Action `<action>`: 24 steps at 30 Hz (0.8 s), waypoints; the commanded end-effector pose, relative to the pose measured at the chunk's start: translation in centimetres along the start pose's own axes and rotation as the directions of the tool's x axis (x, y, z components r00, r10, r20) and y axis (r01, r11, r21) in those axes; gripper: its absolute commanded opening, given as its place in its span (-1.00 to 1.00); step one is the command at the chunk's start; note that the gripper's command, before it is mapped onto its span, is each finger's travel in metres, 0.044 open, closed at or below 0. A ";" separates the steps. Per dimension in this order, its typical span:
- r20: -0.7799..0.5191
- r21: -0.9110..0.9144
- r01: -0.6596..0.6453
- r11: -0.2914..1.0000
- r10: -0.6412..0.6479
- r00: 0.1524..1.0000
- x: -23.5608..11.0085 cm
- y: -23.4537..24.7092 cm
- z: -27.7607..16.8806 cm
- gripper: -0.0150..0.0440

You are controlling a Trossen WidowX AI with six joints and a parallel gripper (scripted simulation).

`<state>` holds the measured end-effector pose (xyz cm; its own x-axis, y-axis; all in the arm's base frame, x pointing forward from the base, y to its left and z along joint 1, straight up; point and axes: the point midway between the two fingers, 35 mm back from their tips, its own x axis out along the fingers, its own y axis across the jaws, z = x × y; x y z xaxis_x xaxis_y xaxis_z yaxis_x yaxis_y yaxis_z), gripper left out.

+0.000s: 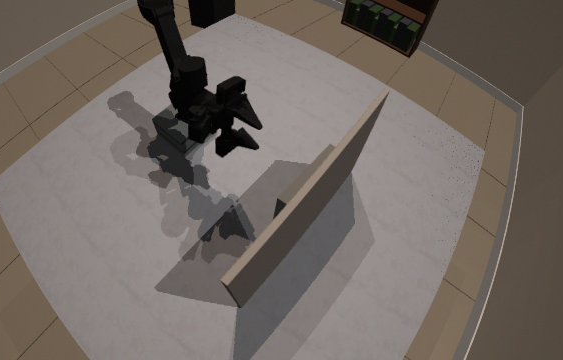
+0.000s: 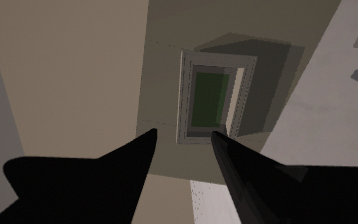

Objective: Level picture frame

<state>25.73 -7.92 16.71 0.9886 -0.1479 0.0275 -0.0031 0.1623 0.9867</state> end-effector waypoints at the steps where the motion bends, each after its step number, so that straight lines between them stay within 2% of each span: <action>1: 0.001 0.008 0.013 1.000 -0.013 1.000 0.1 -0.5 -0.1 0.39; 8: 0.001 0.007 0.011 1.000 -0.011 1.000 1.4 0.0 0.1 0.39; 18: 0.000 0.004 0.000 1.000 0.000 1.000 7.6 -0.3 0.0 0.39; 24: -0.001 0.004 0.000 1.000 0.000 1.000 8.0 -0.5 -0.1 0.39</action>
<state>33.28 -9.05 16.64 0.9892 -0.1436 0.0294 -0.0062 0.1595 0.9872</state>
